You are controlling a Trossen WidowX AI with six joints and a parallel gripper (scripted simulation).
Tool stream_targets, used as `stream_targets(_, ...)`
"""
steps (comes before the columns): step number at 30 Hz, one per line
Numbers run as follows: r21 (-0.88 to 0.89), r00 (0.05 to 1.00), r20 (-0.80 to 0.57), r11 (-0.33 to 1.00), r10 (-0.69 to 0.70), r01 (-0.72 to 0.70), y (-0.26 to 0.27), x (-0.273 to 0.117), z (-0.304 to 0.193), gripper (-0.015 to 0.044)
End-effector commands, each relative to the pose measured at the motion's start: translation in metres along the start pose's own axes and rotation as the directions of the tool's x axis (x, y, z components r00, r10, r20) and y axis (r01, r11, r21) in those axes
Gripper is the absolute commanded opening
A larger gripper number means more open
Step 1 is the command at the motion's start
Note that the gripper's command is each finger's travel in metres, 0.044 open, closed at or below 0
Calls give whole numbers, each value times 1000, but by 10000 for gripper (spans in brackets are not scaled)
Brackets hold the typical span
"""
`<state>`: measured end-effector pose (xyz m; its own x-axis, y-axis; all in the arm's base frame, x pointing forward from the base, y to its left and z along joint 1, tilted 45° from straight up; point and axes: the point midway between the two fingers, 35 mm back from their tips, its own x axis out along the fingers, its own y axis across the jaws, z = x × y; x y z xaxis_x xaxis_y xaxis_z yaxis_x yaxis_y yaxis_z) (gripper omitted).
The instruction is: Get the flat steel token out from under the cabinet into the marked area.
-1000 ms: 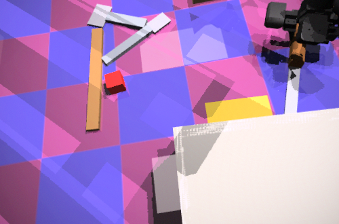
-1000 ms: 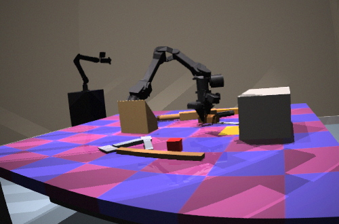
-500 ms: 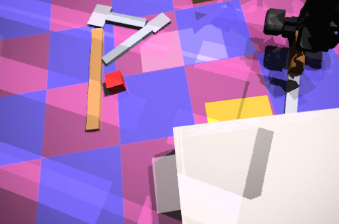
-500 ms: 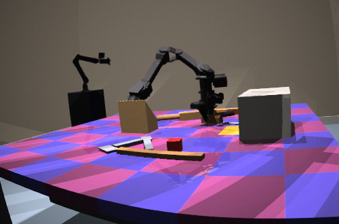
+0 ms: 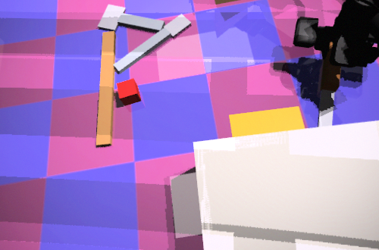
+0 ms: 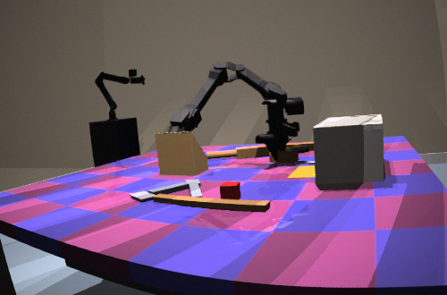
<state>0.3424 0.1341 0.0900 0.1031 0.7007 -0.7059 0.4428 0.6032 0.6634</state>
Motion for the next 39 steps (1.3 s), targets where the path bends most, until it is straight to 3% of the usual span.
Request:
stream_targets(1,-3,1000,2,1000,0,0,0,0,8,0)
stream_targets(39,-3,1000,3,1000,-1,1,-22,1,31,0)
